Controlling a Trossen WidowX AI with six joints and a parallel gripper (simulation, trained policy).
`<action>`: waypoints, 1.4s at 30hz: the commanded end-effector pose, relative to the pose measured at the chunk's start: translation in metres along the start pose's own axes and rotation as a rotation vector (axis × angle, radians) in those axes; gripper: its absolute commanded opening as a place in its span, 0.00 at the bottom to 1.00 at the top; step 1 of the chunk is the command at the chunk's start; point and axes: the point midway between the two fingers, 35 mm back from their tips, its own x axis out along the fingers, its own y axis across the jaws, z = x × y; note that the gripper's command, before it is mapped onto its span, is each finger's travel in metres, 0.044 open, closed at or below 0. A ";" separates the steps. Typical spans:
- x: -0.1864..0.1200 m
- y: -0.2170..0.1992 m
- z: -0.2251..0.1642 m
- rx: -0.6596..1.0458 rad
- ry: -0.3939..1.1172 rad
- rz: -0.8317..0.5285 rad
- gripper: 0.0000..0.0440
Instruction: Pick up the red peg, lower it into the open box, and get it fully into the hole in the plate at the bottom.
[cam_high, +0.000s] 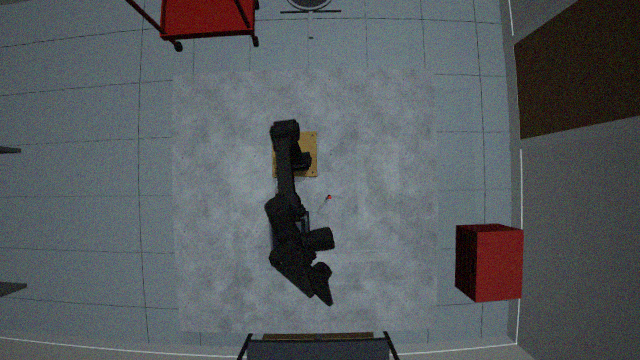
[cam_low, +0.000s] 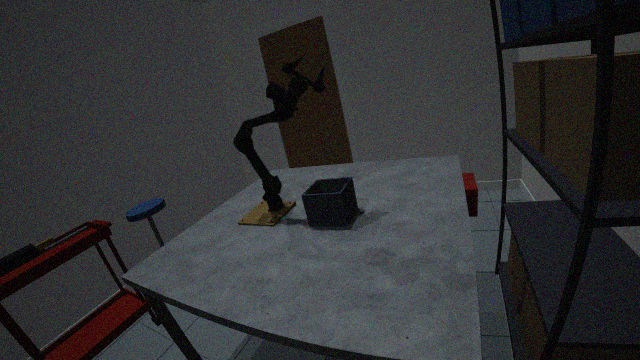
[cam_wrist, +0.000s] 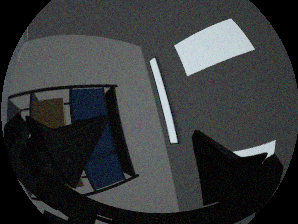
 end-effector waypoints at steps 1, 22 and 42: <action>-0.002 0.008 -0.008 0.090 0.038 0.040 1.00; -0.032 0.077 -0.046 0.695 0.351 0.303 1.00; -0.090 0.150 -0.048 1.226 0.748 0.521 1.00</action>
